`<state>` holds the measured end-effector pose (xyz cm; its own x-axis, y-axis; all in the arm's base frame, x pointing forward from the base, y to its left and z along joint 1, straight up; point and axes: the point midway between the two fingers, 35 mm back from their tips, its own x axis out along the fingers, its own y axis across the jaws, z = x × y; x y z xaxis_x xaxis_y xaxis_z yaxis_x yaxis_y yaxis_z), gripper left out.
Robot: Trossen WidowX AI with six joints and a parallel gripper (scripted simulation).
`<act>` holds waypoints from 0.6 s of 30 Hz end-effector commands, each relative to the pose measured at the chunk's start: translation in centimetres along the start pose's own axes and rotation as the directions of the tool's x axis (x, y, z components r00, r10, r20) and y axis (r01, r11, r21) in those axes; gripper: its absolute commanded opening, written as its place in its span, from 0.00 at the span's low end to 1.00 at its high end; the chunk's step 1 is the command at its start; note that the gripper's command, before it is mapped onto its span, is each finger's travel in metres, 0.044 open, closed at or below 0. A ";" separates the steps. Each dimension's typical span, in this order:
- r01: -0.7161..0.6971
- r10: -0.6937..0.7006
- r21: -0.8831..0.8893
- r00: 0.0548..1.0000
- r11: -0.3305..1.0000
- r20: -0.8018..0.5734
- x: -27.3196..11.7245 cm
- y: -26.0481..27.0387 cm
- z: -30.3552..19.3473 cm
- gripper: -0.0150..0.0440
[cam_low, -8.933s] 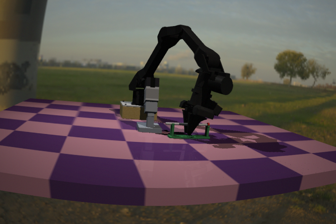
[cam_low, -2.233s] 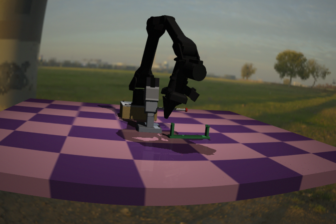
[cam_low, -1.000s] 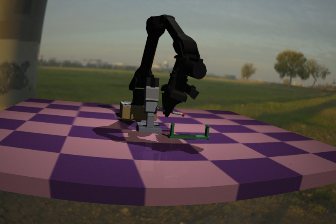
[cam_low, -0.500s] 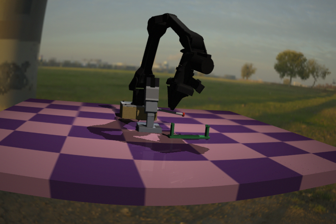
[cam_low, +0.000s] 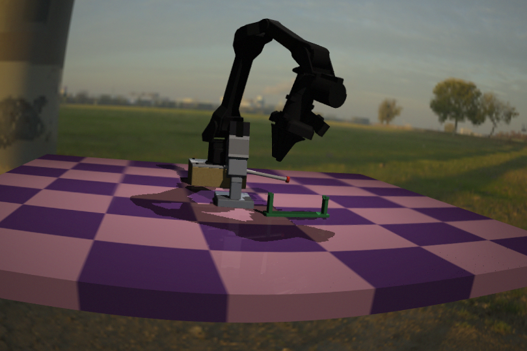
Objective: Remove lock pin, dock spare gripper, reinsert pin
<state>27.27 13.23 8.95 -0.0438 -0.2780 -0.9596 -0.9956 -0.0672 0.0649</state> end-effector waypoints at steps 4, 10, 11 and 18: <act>-0.002 0.002 -0.003 1.000 1.000 -0.002 -1.6 0.2 0.6 0.59; -0.007 0.007 -0.010 1.000 1.000 -0.012 -1.6 0.3 0.6 0.68; -0.007 0.007 -0.010 1.000 1.000 -0.012 -1.6 0.3 0.6 0.73; -0.007 0.007 -0.010 1.000 1.000 -0.012 -1.6 0.3 0.6 1.00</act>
<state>26.98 14.26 10.44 -0.0495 -0.2895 -0.9559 -0.9947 -0.0719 0.0733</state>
